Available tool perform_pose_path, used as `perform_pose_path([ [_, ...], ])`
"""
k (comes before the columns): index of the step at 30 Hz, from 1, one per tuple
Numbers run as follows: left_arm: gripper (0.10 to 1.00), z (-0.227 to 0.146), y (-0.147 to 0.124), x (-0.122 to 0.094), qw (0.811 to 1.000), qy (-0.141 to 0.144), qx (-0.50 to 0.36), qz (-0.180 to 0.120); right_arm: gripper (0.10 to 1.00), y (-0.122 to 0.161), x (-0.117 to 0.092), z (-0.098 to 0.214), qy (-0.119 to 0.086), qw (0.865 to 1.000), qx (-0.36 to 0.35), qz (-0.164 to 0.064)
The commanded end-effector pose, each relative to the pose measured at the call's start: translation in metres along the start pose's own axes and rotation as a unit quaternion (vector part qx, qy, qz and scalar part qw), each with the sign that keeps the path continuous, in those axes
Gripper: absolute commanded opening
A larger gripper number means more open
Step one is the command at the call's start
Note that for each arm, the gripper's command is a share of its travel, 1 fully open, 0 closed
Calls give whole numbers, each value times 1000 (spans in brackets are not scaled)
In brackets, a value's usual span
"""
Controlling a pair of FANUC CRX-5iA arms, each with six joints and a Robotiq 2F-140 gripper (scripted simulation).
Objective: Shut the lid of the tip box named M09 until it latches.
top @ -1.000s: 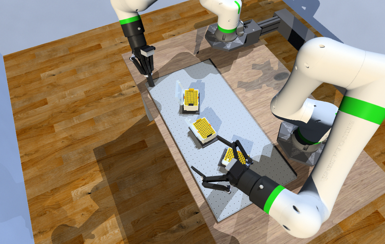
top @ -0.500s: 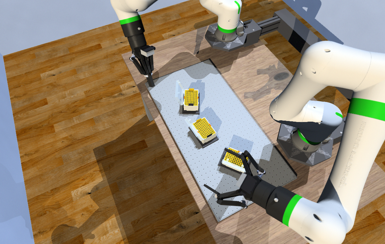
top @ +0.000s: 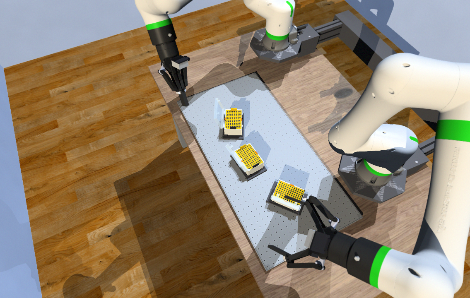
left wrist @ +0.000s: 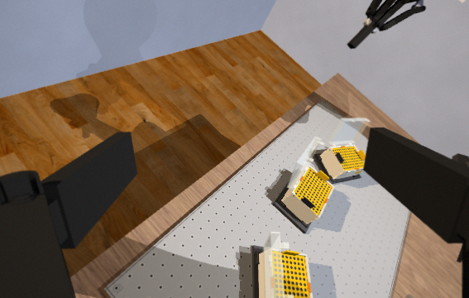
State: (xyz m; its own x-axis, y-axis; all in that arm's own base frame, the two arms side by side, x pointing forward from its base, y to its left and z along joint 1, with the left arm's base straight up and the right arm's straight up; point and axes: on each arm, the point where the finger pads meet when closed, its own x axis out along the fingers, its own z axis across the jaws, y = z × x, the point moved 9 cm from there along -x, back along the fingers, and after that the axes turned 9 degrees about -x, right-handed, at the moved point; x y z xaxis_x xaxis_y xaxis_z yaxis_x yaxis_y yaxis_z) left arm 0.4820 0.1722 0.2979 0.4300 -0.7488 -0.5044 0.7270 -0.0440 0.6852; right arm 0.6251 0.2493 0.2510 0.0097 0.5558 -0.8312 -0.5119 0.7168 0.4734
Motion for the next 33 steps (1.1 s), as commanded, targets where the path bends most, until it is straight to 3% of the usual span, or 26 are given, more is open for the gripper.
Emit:
perform_pose_path([
  [1, 1000, -5, -4, -12, 1000, 12, -18, -5, 99, 1, -1, 1, -1, 1000, -1, 0],
  [11, 1000, -19, -19, -43, 997, 38, -58, -15, 99, 1, -1, 1, -1, 1000, -1, 0],
  [16, 1000, -23, -28, -62, 990, 73, -114, -26, 99, 1, -1, 1, -1, 1000, -1, 0],
  [19, 1000, -29, -35, -74, 990, 74, -115, -26, 99, 1, -1, 1, -1, 1000, -1, 0],
  [25, 1000, -31, -42, -88, 979, 109, -170, -34, 99, 1, -1, 1, -1, 1000, -1, 0],
  [33, 1000, -40, -60, -119, 970, 131, -203, -37, 99, 1, -1, 1, -1, 1000, -1, 0],
])
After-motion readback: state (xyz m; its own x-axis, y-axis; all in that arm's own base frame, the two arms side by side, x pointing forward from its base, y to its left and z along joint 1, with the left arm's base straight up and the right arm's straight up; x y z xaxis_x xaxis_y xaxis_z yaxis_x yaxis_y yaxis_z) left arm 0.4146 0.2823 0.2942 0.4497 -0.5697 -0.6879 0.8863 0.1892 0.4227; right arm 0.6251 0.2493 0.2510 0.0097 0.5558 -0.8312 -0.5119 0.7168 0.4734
